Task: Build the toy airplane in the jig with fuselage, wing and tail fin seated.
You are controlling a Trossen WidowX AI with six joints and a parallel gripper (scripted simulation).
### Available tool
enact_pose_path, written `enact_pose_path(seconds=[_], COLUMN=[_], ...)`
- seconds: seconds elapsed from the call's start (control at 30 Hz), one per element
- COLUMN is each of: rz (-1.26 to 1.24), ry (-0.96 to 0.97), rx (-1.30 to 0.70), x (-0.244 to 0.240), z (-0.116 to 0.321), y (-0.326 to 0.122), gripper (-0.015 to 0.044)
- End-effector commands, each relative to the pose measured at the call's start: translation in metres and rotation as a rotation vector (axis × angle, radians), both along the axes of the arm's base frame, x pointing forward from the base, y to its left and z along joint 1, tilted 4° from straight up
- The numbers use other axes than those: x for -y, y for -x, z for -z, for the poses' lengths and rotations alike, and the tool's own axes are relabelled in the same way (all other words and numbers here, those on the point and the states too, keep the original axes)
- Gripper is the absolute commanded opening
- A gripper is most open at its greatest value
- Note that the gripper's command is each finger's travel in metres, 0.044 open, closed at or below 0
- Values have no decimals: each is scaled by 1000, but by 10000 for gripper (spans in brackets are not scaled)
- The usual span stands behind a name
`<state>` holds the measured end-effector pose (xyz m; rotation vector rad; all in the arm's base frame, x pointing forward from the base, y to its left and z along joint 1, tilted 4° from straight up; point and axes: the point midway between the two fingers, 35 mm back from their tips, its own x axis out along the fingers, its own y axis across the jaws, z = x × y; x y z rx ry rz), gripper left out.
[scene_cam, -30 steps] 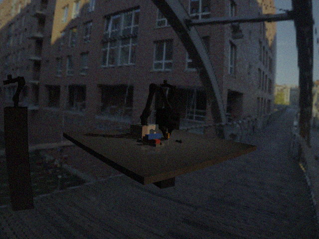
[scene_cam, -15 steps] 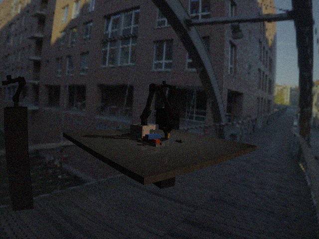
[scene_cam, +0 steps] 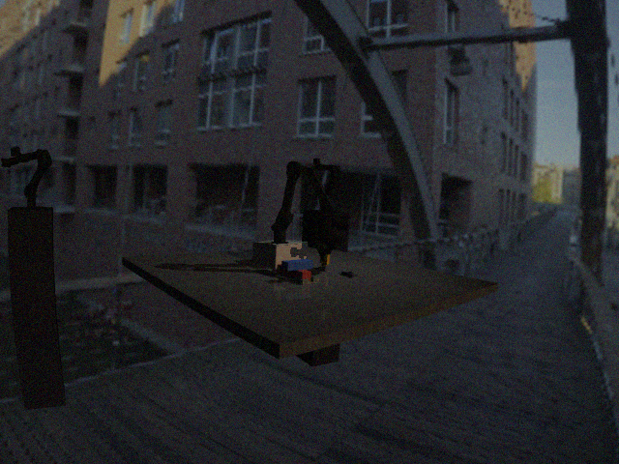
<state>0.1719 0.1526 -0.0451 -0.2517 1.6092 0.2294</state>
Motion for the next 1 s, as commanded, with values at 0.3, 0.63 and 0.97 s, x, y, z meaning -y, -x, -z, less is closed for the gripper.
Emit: enact_pose_path(seconds=[0.3,0.63,0.97], rz=[5,11,17], ry=[-3,1,5], rx=[6,10,14], x=[-6,-7,-5], z=[-38,-68,-99], y=[-6,-7,-4], gripper=[0,0,0])
